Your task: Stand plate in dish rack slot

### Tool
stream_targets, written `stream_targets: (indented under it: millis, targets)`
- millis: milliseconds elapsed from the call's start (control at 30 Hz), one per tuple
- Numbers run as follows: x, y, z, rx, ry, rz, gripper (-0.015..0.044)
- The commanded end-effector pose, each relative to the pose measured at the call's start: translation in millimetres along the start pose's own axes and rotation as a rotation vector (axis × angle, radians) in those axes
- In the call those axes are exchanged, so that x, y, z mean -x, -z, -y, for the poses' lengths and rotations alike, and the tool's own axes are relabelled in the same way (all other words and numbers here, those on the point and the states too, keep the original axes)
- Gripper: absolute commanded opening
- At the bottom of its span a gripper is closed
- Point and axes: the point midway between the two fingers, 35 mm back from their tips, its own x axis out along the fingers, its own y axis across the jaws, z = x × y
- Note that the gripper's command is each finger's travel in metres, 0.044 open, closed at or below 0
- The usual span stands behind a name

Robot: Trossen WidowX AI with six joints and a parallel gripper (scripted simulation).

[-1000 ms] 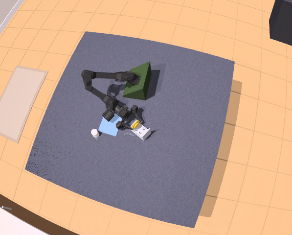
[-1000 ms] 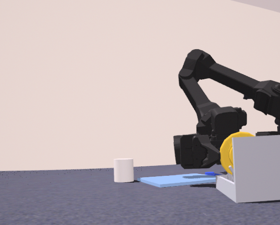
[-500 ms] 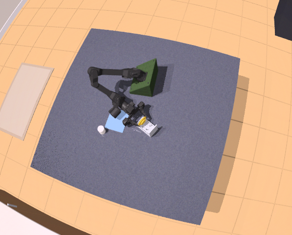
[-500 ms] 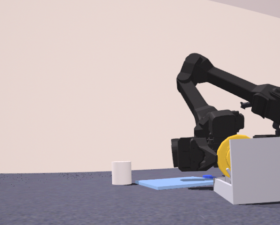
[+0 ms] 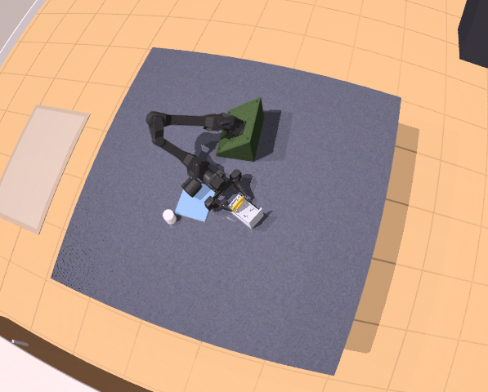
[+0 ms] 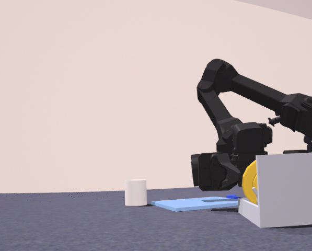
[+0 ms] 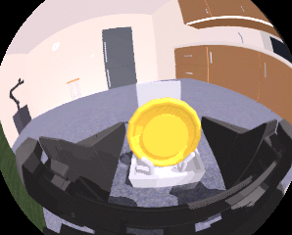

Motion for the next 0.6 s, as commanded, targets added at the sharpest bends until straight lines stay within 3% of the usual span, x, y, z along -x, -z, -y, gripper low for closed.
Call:
stream_targets:
  millis: [0, 133, 433, 567]
  targets:
    - [-0.1, 0.0, -0.1, 0.000, 0.000, 0.000, 0.0400]
    - [0.5, -15.2, 3.8, 0.000, -0.006, -0.004, 0.0400]
    - [8.0, -111.2, 13.2, -0.008, -0.010, 0.007, 0.0400]
    - [8.4, -118.3, 14.6, -0.015, -0.011, 0.008, 0.0400]
